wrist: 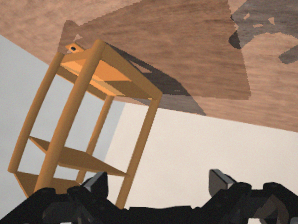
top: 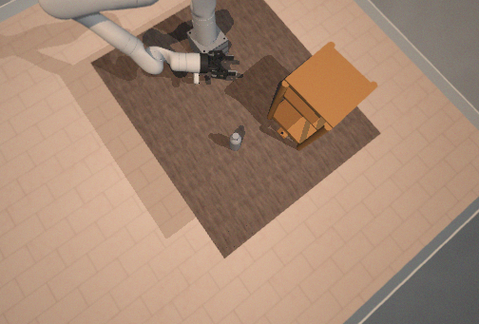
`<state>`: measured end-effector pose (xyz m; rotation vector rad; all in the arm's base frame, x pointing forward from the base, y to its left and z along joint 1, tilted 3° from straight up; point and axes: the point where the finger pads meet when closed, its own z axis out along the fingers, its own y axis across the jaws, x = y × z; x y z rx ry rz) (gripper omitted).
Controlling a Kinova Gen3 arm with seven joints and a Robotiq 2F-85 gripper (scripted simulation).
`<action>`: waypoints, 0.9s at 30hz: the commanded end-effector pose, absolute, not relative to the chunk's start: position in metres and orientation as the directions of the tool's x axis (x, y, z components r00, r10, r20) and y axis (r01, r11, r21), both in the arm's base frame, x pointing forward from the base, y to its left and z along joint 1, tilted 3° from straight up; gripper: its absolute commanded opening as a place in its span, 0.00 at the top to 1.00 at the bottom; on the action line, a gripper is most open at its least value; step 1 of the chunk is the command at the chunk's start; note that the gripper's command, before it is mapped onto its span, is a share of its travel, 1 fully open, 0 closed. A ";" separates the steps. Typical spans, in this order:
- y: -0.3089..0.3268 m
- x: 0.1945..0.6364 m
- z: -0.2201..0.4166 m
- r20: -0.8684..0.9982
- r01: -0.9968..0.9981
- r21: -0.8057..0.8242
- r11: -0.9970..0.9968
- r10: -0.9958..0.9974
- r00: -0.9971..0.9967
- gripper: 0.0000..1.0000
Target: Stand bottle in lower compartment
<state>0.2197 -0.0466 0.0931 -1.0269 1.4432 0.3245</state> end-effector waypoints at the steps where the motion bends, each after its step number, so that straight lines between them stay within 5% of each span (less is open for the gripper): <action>1: -0.047 0.220 0.093 -0.906 -0.737 -0.378 0.560 -0.386 0.172 0.00; 27: -0.063 0.220 0.136 -0.903 -0.719 -0.389 0.576 -0.391 0.176 0.00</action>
